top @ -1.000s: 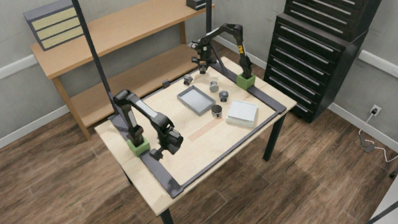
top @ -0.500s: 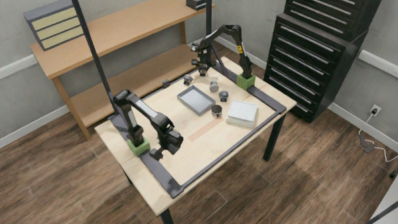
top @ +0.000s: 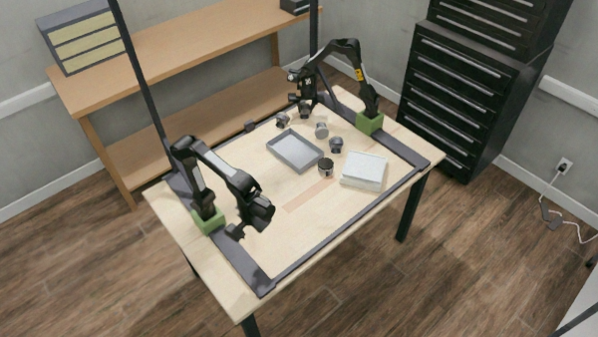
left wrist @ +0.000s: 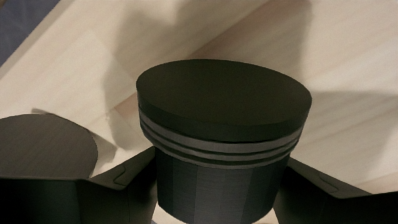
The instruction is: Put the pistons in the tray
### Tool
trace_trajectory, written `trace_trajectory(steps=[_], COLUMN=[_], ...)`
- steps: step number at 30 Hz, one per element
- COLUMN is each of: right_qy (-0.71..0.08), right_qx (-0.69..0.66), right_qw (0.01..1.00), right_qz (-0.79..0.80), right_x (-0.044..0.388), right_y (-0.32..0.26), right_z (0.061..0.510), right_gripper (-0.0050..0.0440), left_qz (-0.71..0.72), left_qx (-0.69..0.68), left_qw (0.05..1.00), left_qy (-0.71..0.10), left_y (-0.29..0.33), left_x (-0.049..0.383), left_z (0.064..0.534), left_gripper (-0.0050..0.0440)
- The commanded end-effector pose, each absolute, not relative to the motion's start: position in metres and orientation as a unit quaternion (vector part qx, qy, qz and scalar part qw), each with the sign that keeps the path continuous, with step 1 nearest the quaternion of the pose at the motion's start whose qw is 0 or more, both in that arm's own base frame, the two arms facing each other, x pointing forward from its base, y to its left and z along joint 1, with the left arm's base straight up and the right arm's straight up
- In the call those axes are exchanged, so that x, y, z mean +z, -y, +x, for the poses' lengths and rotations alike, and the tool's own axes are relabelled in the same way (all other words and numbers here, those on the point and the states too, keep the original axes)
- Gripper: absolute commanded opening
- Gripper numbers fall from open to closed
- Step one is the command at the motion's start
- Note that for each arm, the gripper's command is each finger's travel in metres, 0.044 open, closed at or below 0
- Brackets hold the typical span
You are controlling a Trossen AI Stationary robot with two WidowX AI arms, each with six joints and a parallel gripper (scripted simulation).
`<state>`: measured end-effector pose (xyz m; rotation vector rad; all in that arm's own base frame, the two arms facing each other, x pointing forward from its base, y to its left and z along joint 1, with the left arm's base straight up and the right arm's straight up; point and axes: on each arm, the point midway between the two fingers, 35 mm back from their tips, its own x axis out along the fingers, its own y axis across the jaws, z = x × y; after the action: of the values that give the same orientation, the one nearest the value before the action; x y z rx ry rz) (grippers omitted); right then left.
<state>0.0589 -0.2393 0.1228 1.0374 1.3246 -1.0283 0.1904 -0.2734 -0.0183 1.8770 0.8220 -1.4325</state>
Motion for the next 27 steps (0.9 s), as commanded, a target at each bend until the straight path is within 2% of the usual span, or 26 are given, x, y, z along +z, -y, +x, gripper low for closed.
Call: trace_trajectory(steps=[1, 27], right_qy=[-0.552, -0.552], right_qx=[-0.439, -0.439], right_qw=[0.563, 0.563], right_qz=[0.43, 0.43], right_x=[0.1313, 0.1313], right_y=[0.2444, 0.2444], right_z=[0.0613, 0.0613], right_gripper=[0.04, 0.04], left_qz=[0.712, 0.712], left_qx=[-0.542, -0.542], left_qw=[0.324, 0.33], left_qy=[-0.306, -0.301], left_y=[0.2757, 0.2786], left_x=[-0.0192, -0.0182], left_z=[0.1949, 0.196], left_gripper=[0.0158, 0.0158])
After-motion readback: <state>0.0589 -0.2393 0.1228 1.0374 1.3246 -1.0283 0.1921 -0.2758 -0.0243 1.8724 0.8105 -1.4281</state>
